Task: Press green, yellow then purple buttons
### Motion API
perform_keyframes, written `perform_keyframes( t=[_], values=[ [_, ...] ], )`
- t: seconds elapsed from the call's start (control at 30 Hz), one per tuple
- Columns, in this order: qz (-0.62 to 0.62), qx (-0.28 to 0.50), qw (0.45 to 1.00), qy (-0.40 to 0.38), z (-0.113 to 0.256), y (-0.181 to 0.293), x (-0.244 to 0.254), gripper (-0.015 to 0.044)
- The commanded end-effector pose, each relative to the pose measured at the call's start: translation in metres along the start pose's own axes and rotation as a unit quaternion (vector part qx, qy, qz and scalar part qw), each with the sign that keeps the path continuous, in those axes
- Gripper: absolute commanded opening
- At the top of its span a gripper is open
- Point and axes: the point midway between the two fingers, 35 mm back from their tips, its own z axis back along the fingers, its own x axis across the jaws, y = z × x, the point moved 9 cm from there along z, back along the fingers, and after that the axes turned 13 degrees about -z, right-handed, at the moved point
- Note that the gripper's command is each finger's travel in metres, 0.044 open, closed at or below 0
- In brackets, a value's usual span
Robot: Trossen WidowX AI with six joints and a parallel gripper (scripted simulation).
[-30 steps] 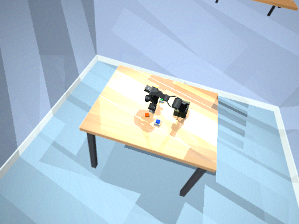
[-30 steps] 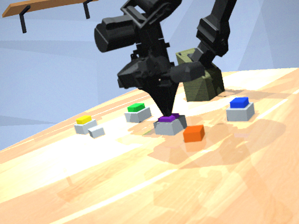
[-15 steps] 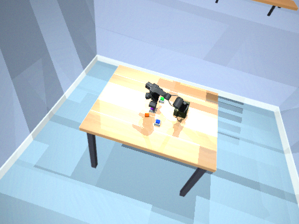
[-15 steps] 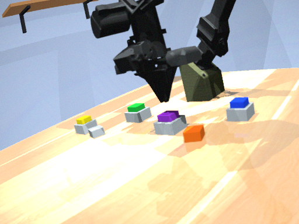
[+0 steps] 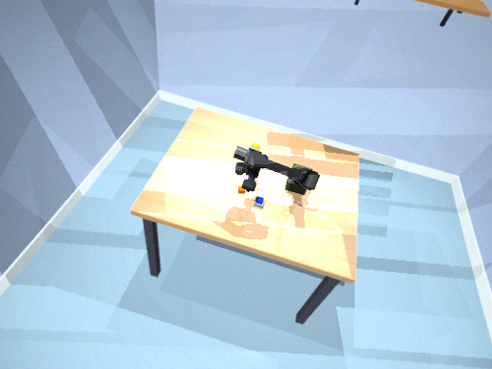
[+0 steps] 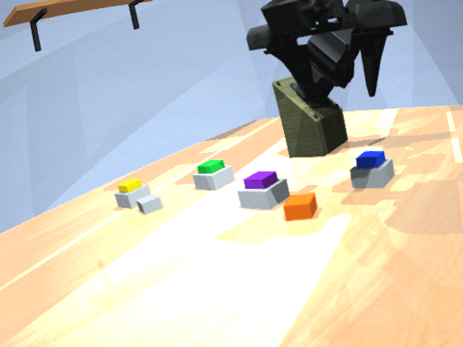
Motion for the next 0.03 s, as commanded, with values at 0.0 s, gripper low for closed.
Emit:
perform_keyframes(
  t=[0.0],
  values=[
    [-0.010,0.006,1.000,-0.001,0.0016,0.0037,0.0042,0.0400]
  ],
)
